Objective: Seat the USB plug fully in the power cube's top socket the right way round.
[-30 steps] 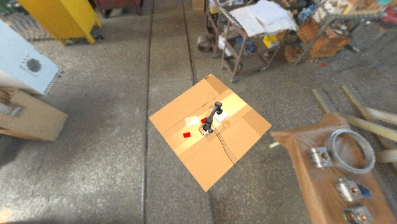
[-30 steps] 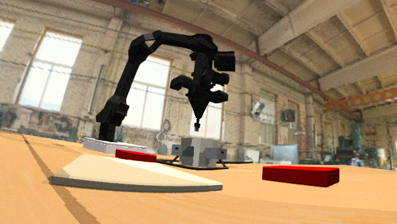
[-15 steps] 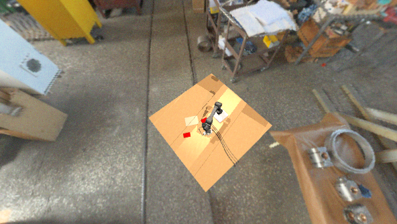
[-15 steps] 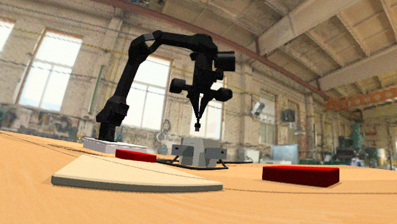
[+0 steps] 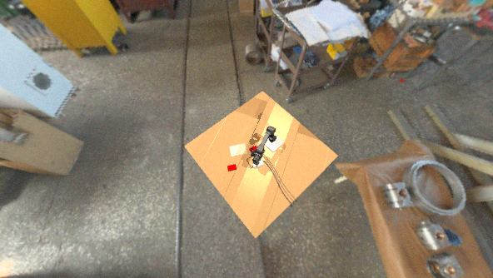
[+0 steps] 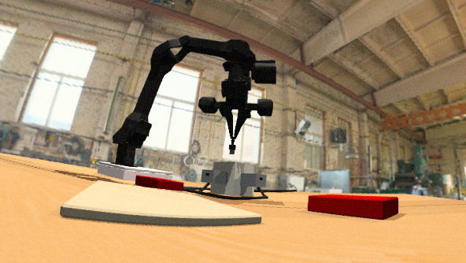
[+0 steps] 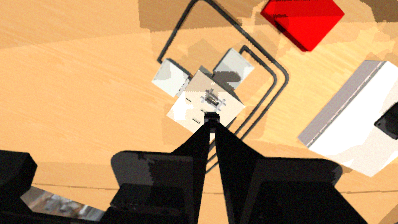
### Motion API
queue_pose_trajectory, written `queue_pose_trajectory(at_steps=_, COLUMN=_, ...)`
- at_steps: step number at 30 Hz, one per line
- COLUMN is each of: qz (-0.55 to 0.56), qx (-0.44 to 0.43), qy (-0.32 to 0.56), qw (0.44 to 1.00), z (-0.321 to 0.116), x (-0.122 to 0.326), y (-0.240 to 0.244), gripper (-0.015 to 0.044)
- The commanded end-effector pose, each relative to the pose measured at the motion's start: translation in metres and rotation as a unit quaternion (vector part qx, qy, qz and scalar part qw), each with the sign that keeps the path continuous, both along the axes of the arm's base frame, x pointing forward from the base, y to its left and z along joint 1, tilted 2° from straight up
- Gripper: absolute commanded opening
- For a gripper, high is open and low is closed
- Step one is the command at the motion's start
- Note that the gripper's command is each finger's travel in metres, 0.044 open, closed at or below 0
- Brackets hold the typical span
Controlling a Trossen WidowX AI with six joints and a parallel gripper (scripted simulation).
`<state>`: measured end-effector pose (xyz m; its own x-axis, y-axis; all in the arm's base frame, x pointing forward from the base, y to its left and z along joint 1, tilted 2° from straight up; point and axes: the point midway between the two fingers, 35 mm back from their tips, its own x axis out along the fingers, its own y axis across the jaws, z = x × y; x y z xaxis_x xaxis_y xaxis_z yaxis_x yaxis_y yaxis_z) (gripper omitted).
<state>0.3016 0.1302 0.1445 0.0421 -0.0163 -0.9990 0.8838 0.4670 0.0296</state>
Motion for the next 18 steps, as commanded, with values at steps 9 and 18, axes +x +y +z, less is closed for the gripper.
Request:
queue_pose_trajectory(at_steps=9, qz=-0.164, qx=0.007, qy=-0.003, qw=0.986, z=-0.0002, x=0.0, y=0.0, gripper=0.0)
queue_pose_trajectory(at_steps=18, qz=-0.278, qx=0.012, qy=-0.004, qw=0.96, z=-0.0002, x=0.0, y=0.0, gripper=0.0)
